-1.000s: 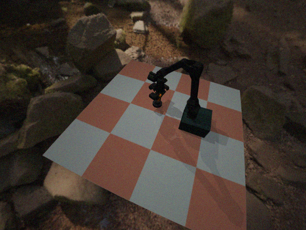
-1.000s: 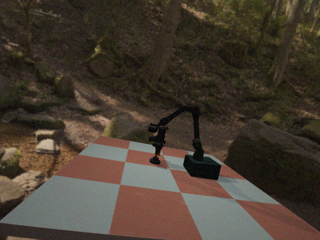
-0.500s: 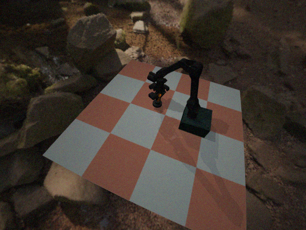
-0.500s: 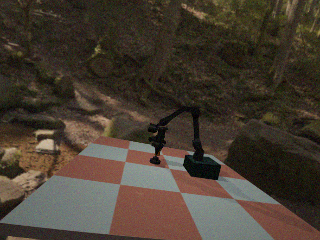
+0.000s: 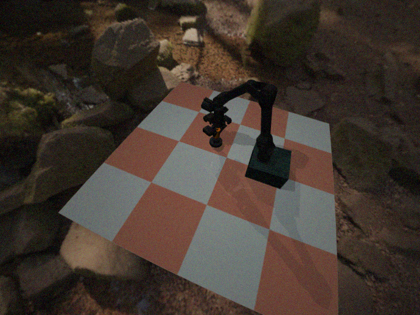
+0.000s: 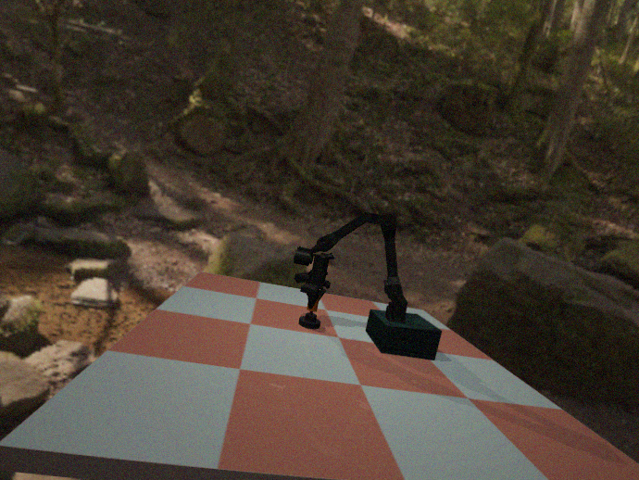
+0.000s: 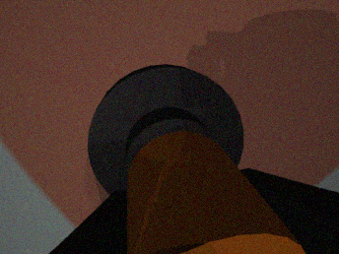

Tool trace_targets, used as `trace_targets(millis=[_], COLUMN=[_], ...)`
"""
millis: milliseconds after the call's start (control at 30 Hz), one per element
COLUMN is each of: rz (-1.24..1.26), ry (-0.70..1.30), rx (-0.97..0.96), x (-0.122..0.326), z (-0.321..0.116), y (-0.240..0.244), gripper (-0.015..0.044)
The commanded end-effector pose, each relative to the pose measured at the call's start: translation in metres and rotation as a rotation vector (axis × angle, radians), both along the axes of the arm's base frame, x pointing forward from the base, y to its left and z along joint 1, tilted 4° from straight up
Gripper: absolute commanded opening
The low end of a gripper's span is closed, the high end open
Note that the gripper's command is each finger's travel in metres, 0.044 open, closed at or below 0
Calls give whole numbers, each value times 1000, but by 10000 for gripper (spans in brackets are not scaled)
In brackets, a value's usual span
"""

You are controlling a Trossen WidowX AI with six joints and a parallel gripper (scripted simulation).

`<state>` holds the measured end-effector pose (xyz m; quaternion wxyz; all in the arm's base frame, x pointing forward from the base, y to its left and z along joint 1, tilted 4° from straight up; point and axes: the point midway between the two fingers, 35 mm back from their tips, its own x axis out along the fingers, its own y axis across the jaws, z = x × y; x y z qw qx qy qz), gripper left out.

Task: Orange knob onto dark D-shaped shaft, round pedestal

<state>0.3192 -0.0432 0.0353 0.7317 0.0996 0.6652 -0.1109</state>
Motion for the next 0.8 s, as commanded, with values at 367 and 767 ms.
trace_targets(millis=[367, 767], rz=[-3, -212], ry=[-11, -16], rx=[1, 21], x=[3, -2], z=[3, 5], y=[0, 1], gripper=[0, 0])
